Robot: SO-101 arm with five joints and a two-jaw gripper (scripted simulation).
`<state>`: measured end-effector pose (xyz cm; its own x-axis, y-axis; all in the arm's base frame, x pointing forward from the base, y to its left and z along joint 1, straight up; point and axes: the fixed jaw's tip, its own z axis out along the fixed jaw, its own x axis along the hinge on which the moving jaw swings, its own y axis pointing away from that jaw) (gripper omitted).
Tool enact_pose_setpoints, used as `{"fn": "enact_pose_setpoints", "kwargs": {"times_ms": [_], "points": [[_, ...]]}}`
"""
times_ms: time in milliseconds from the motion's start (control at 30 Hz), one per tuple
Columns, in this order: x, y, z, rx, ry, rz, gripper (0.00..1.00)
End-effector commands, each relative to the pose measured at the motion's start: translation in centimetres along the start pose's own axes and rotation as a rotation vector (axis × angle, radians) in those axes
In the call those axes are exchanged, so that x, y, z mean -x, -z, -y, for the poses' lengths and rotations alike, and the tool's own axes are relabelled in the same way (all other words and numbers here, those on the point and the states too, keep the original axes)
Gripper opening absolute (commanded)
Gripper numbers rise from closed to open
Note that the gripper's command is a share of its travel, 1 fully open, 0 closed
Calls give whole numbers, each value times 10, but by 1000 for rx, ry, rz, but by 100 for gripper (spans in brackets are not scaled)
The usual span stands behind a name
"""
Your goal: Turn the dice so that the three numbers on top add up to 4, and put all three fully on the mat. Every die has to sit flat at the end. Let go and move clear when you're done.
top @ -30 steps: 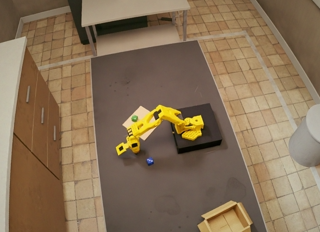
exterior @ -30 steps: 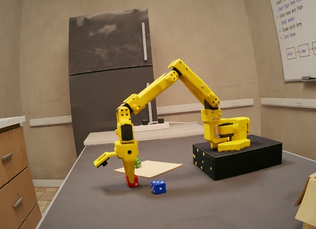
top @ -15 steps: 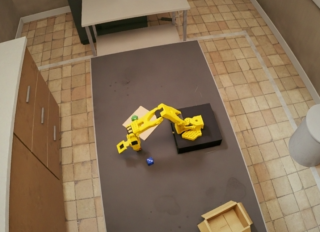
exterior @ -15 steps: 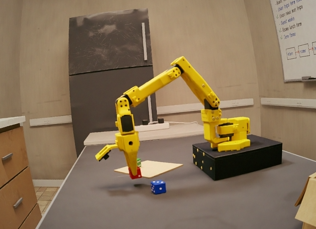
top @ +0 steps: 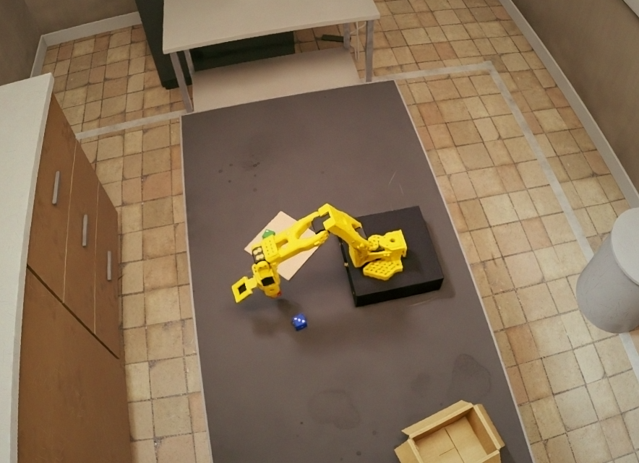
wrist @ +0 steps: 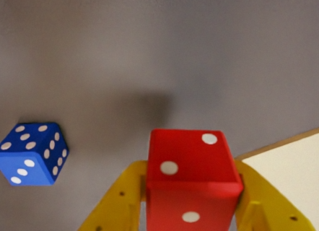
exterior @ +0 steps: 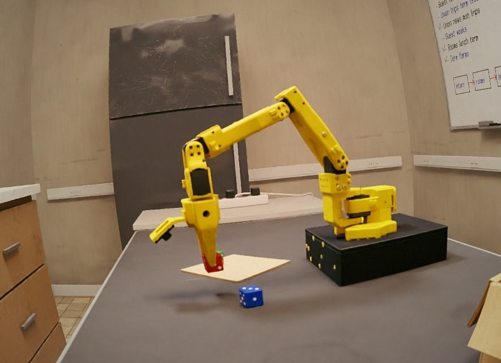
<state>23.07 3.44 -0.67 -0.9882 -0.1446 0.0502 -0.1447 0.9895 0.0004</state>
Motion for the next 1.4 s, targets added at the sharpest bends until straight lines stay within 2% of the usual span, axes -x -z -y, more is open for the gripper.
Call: {"fn": "enact_pose_setpoints", "kwargs": {"times_ms": [0,167,367,433,567,700,867,1367], "points": [[4,8,1,0,-10,34,0],[0,7,24,4,-105,34,0],[-16,4,73,11,-330,35,0],[-16,4,73,11,-330,35,0],[-35,2,104,16,-489,36,0],[-51,1,124,19,-606,36,0],[-59,0,133,21,-662,36,0],[-60,0,134,21,-664,36,0]]}}
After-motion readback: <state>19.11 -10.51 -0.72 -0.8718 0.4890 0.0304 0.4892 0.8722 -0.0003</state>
